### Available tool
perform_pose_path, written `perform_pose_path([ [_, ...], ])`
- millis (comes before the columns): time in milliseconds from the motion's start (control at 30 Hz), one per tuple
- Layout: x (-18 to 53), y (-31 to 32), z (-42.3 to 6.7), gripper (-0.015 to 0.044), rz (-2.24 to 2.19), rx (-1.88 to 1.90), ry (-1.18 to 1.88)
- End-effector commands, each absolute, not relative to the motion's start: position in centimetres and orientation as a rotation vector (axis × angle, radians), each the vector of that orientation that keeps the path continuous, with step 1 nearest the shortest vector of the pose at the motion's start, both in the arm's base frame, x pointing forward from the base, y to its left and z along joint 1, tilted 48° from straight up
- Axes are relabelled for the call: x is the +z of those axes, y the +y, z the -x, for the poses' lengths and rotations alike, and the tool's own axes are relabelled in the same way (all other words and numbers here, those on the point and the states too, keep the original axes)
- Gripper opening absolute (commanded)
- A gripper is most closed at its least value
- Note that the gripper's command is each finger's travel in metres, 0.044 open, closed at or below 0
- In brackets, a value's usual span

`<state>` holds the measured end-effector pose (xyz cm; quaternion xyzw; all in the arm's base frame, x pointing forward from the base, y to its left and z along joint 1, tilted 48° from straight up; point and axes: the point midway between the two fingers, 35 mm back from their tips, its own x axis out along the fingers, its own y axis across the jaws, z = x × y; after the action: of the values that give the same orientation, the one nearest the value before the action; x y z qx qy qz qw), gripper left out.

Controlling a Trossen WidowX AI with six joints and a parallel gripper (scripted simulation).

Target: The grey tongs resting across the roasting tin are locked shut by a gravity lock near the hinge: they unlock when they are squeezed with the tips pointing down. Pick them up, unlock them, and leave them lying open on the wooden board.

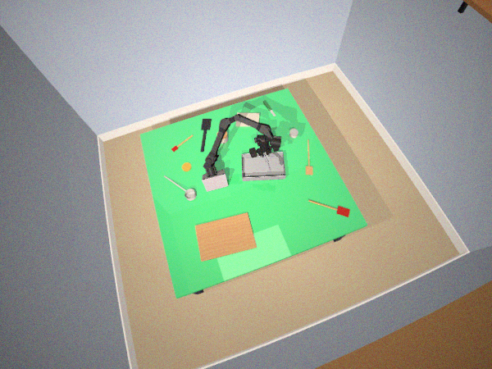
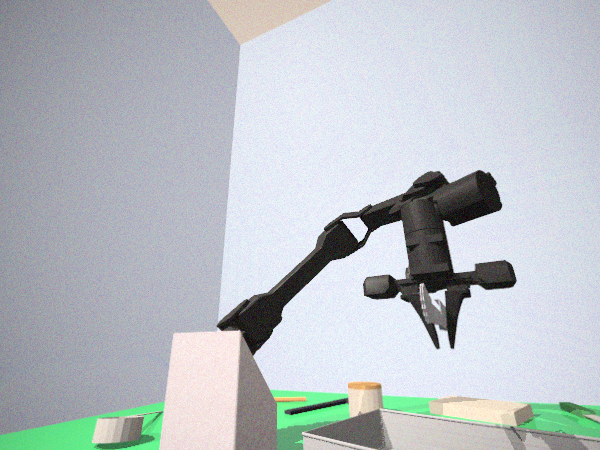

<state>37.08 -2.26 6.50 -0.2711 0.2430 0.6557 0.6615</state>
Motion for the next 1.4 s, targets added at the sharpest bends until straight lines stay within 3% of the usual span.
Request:
perform_pose_path([
  [0,7.0,-2.8,-36.9,-0.015,0.617,1.486,0.551],
  [300,6.6,-2.6,-36.9,-0.015,0.562,1.468,0.597],
  [1367,2.2,-8.0,-36.4,-0.015,-0.393,0.816,1.331],
])
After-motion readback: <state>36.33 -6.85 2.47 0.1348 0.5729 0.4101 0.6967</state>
